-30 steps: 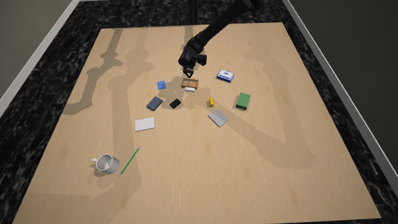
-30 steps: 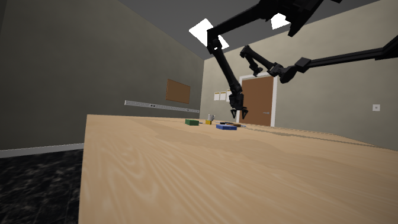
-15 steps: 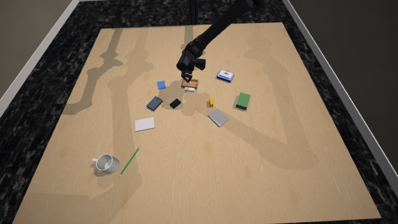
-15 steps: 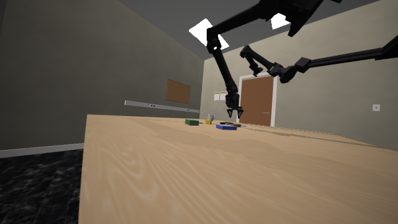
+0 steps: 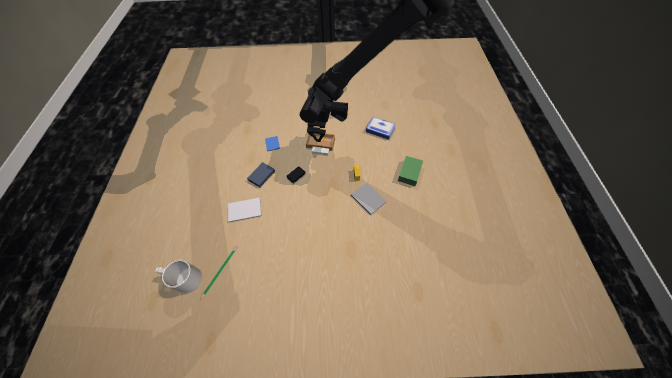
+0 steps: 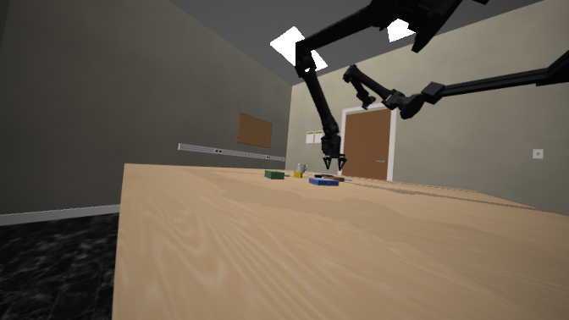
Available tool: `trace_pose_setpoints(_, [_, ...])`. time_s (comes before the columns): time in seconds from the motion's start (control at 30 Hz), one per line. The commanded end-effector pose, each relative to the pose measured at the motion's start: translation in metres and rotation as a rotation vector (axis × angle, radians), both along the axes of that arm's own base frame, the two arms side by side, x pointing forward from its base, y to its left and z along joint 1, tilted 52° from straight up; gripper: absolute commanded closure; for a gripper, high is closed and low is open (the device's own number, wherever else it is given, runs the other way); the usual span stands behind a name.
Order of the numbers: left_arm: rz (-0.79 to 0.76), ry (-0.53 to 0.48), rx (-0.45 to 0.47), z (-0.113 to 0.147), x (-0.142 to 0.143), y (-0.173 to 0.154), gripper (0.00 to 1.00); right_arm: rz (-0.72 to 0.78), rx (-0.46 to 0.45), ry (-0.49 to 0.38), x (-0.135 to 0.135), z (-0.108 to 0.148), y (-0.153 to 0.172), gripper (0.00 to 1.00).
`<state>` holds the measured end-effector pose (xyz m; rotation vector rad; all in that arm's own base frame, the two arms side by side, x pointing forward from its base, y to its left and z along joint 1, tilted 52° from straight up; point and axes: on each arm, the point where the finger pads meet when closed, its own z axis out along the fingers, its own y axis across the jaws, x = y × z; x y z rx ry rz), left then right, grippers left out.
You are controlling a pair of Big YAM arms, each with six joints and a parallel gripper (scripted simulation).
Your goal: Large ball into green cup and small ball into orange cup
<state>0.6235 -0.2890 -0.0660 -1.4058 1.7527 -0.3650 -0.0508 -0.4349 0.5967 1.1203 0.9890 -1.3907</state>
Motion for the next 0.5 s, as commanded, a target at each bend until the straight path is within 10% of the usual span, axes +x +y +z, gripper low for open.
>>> trace_pose_setpoints(0.0, [0.001,0.01,0.016,-0.015,0.008,0.009,0.13,-0.022,-0.044,0.015,-0.007,0.029,0.011,0.0])
trace_pose_setpoints(0.47, [0.001,0.011,0.017,-0.031,0.026,0.017,0.13,-0.022,-0.044,0.015,-0.007,0.029,0.011,0.0])
